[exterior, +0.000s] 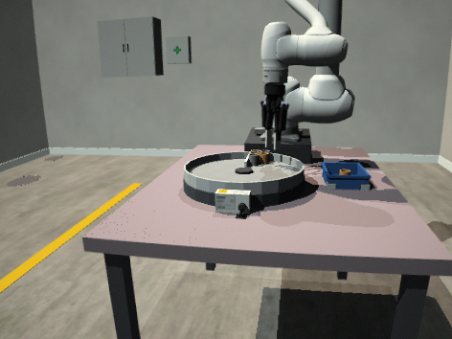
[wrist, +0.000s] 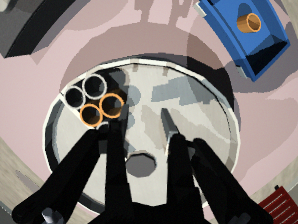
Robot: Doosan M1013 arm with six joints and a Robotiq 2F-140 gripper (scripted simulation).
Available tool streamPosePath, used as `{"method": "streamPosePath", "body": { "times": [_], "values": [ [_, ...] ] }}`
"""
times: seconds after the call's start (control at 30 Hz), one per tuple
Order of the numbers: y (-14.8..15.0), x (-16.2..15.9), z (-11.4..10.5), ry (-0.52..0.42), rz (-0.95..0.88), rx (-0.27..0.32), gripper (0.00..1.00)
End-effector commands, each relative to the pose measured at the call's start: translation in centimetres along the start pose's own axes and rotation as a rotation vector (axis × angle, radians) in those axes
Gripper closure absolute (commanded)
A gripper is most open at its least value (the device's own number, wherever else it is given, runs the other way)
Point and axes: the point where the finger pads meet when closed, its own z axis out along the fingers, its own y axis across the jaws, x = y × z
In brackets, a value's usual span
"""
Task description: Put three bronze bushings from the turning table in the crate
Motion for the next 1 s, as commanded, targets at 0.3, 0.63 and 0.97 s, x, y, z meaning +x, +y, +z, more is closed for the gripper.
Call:
{"method": "streamPosePath", "body": {
  "times": [0.3, 0.63, 0.97],
  "values": [
    [-4.8, -4.8, 0.2, 0.022, -0.197, -0.022, 0.72],
    [-5.3, -5.3, 0.2, 0.022, -0.218, -0.022, 0.72],
    [-5.4, -5.3, 0.2, 0.022, -0.219, -0.022, 0.72]
  ]
}}
